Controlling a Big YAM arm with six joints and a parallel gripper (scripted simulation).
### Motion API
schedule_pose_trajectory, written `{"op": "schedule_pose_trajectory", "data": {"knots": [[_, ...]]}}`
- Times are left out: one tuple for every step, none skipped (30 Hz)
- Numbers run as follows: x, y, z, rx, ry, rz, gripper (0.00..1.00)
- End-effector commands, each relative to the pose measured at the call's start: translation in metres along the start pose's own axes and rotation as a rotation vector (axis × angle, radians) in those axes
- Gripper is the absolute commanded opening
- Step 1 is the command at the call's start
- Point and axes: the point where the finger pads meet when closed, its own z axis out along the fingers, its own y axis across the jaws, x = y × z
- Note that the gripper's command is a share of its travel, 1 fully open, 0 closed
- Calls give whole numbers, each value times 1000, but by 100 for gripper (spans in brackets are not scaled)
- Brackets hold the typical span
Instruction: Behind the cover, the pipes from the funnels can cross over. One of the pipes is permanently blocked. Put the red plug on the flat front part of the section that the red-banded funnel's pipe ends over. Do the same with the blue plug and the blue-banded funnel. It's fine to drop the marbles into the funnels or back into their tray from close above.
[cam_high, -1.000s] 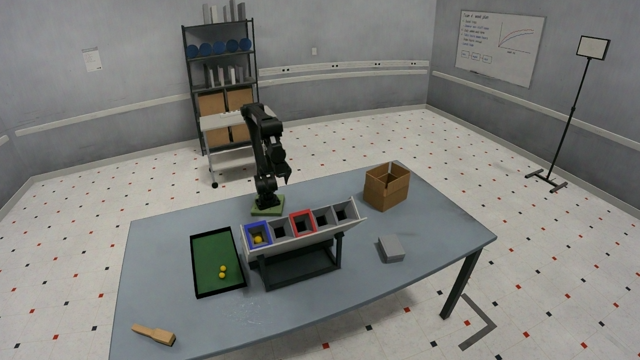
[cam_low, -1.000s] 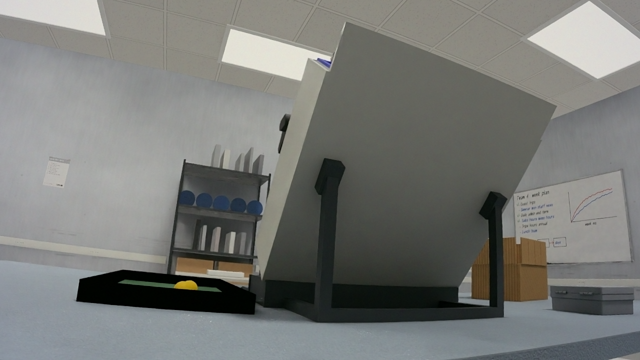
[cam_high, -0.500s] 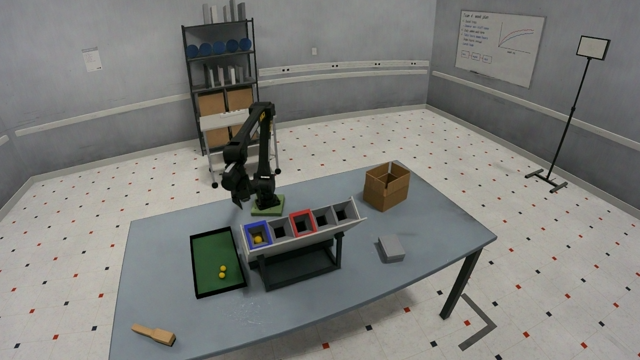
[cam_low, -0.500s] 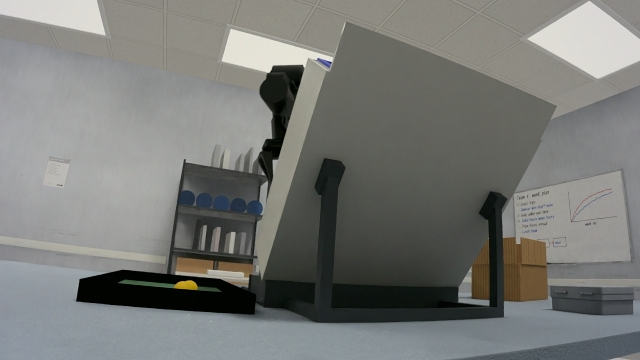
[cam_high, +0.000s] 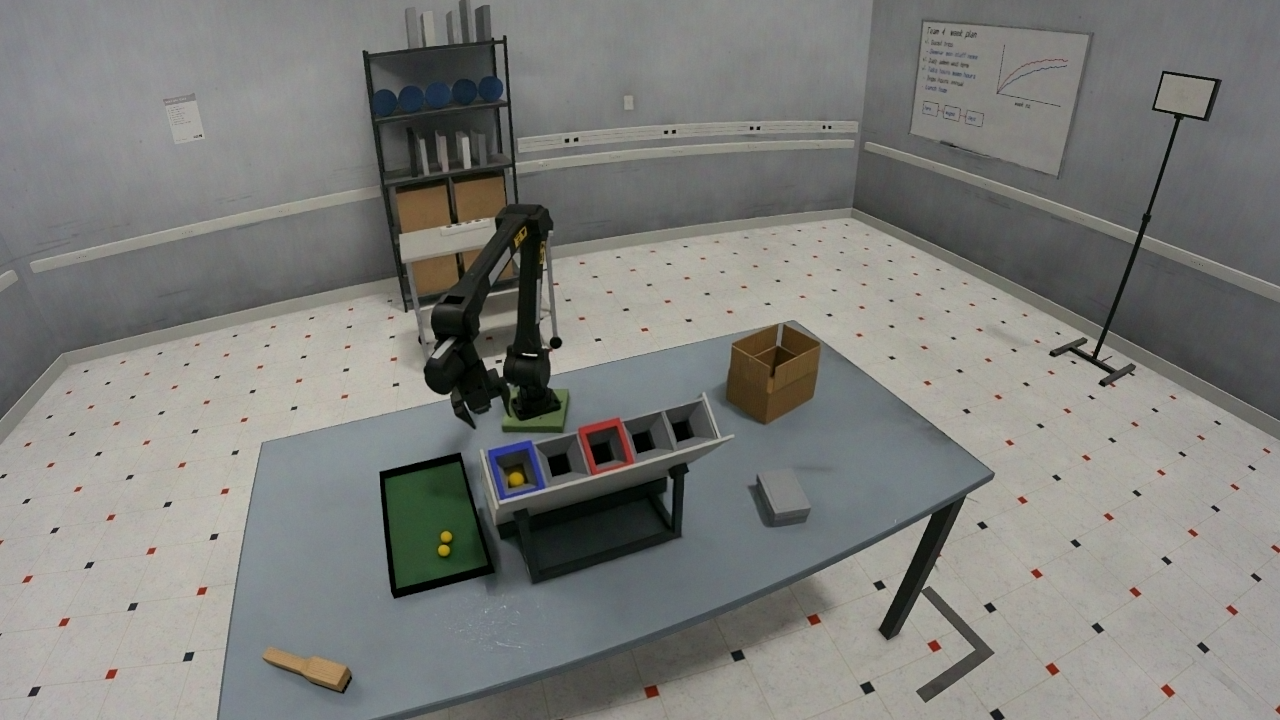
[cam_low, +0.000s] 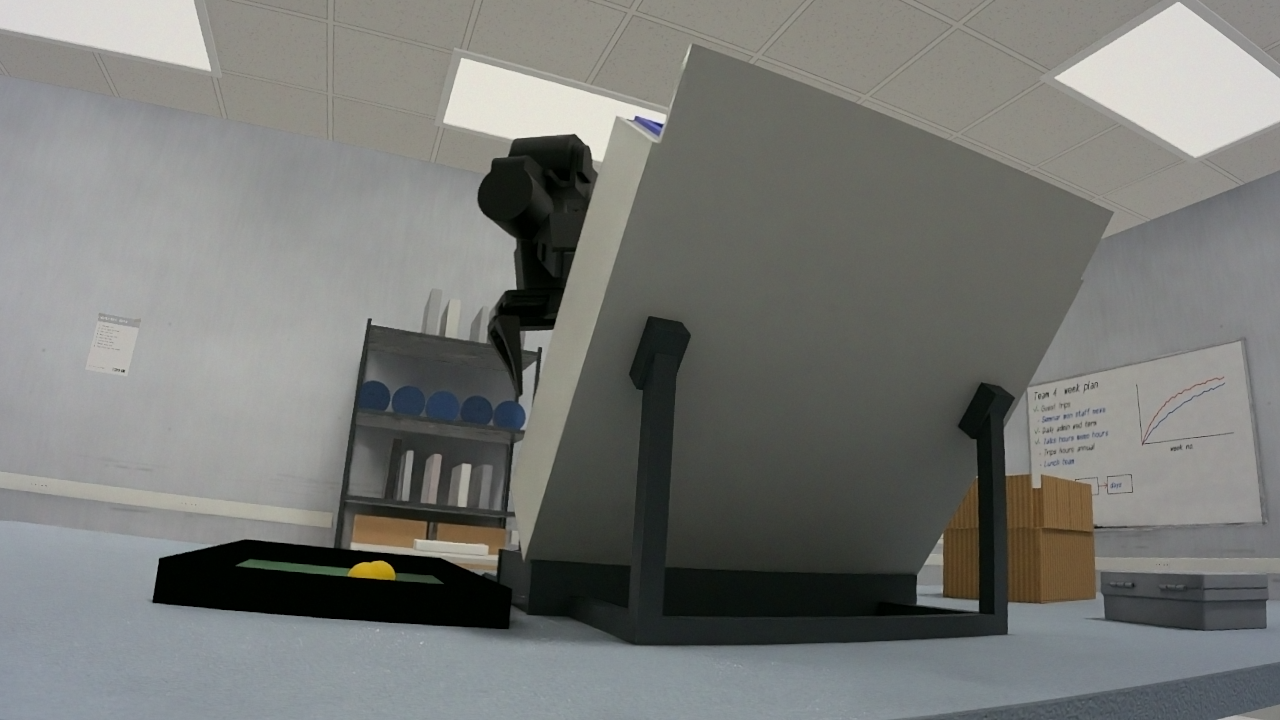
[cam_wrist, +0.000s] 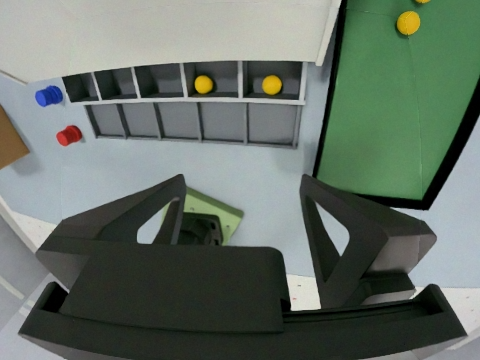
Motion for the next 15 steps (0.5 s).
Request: {"op": "schedule_pose_trajectory", "data": {"knots": [[-3, -6, 3, -5, -3, -25, 80], [-9, -13, 3, -4, -3, -24, 80], [-15, -21, 3, -4, -4, -24, 80], [-21, -28, 4, -4, -4, -24, 80], [-27, -36, 4, -4, -4, -24, 80], [-33, -44, 4, -3, -5, -23, 80], [-38, -51, 4, -3, -5, -23, 80], [-44, -59, 5, -3, -5, -23, 80], [-50, -66, 5, -2, -5, -22, 80], [-56, -74, 5, -2, -6, -22, 80], [-62, -81, 5, -2, -6, -22, 80], [-68, -89, 6, -1, -6, -22, 80], [-74, -97, 6, -1, -7, -21, 80], [-80, -104, 6, -1, -7, -21, 80], [-86, -112, 6, 0, -7, -21, 80]]}}
